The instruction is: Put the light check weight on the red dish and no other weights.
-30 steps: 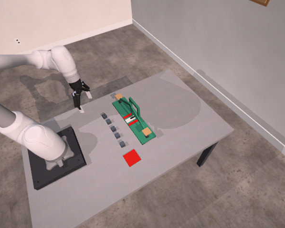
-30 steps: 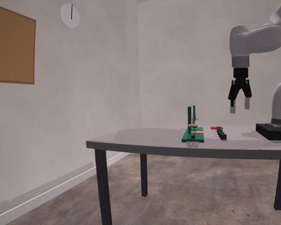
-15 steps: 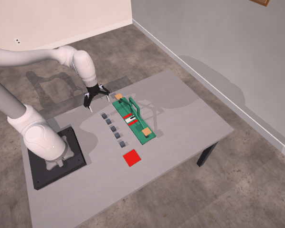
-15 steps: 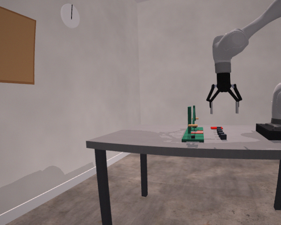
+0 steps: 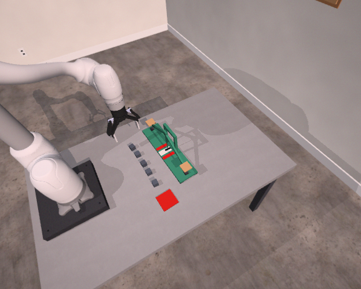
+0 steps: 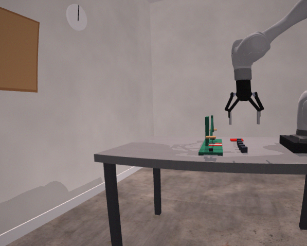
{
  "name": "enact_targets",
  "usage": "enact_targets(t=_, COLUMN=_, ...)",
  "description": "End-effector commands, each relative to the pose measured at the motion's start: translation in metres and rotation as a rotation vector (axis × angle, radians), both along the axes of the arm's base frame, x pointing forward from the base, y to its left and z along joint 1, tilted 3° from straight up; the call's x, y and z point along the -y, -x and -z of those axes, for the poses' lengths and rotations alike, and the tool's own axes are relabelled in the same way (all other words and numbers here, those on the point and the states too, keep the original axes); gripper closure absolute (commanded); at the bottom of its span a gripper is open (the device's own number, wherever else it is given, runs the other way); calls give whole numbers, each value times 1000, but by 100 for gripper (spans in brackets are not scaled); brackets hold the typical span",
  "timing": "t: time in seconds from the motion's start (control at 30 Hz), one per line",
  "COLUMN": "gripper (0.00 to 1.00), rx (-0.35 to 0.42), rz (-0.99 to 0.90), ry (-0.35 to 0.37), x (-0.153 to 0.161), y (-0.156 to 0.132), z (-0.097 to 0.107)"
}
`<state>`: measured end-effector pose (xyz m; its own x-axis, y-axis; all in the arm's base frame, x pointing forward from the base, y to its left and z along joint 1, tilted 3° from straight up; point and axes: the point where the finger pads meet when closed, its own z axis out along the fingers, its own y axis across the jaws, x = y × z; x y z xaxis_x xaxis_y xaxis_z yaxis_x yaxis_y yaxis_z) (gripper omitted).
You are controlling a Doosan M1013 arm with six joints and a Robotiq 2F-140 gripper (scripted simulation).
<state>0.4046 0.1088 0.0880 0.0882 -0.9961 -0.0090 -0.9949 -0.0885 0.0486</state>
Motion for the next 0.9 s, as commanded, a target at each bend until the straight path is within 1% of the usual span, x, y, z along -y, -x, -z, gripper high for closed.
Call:
enact_targets(t=0.0, gripper=0, rx=0, rz=0, ry=0, x=0, y=0, z=0)
enact_targets(t=0.07, gripper=0, rx=0, rz=0, ry=0, x=0, y=0, z=2)
enact_targets(t=0.23, gripper=0, rx=-1, rz=-1, ry=-1, x=0, y=2, z=29)
enact_targets(t=0.3, gripper=0, rx=-1, rz=-1, ry=-1, x=0, y=3, z=31)
enact_targets(t=0.33, gripper=65, rx=-1, rz=-1, ry=-1, x=0, y=3, z=31)
enact_targets(t=0.87, gripper=65, rx=-1, rz=-1, ry=-1, x=0, y=3, z=31)
